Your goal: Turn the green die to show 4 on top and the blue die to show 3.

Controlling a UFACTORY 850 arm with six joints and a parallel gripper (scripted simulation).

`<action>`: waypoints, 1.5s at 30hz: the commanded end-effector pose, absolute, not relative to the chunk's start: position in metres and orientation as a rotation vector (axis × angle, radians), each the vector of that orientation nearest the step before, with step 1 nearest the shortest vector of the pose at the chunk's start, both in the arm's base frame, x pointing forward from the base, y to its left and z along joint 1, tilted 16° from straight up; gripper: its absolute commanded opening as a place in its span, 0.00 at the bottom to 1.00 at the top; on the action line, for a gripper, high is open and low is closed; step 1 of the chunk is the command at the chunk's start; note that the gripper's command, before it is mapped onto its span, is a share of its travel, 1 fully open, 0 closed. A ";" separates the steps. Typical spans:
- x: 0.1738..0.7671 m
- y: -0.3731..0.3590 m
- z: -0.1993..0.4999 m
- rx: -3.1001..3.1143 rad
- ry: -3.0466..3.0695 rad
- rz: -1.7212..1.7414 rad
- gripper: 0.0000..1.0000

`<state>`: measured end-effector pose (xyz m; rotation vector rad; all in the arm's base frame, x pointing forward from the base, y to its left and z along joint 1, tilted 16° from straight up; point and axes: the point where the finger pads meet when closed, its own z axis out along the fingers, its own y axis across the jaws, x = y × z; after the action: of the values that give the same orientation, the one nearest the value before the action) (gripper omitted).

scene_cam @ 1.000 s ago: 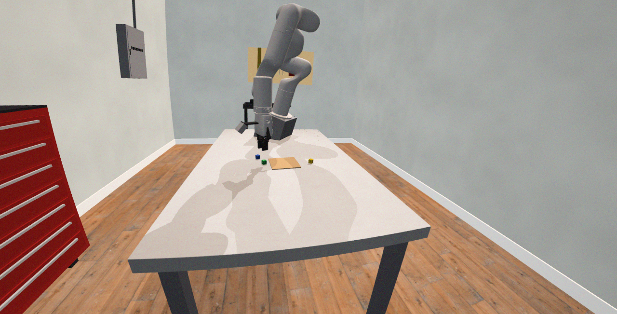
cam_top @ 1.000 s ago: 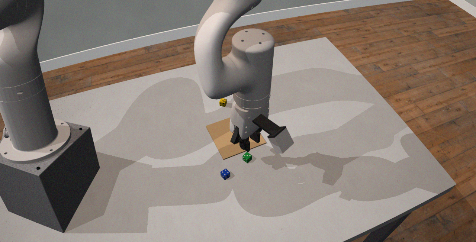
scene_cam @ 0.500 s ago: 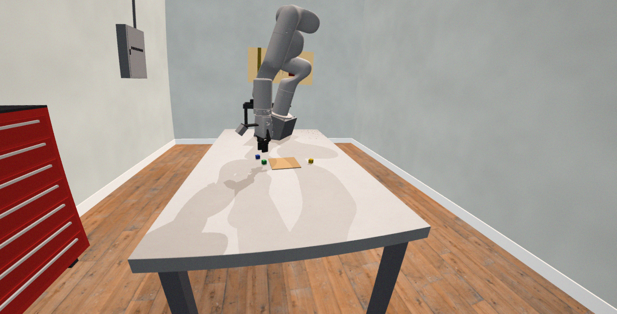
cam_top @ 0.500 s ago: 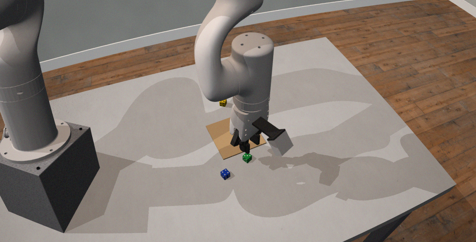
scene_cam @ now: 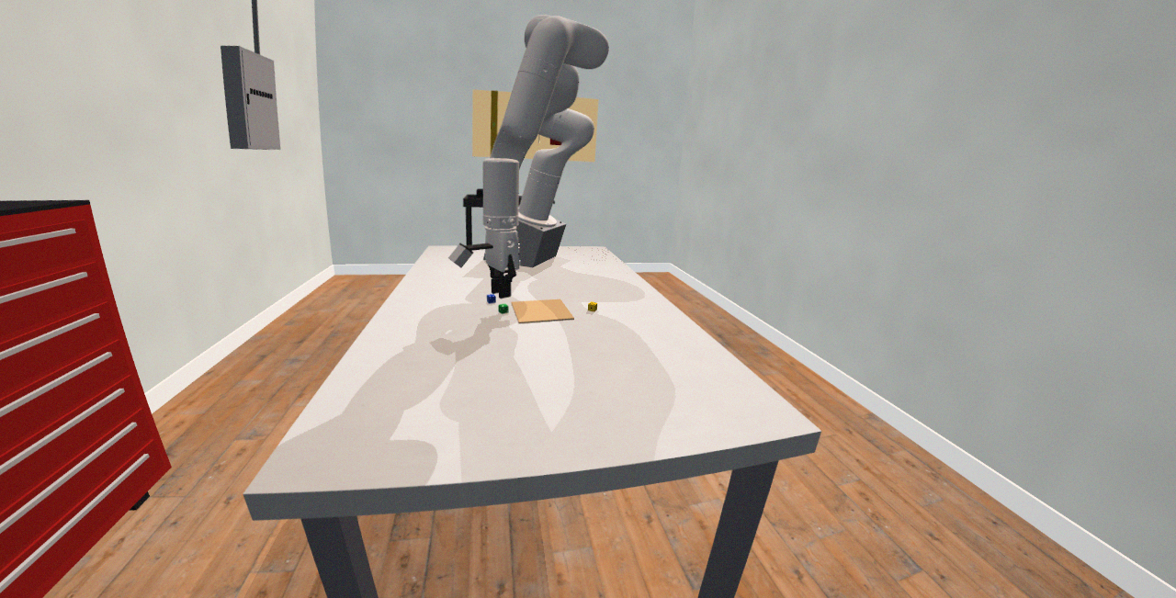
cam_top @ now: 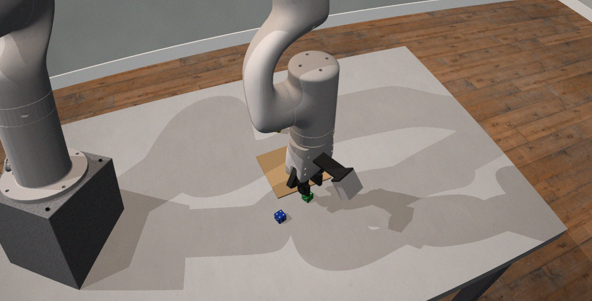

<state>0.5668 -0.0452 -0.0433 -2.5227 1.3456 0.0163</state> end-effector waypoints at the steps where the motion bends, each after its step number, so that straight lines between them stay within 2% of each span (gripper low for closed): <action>1: 0.568 -0.044 -0.049 -2.522 1.345 0.013 0.36; 45: 0.570 -0.040 -0.065 -2.522 1.345 0.013 0.36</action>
<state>0.5689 -0.0395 -0.0653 -2.5221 1.3454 0.0151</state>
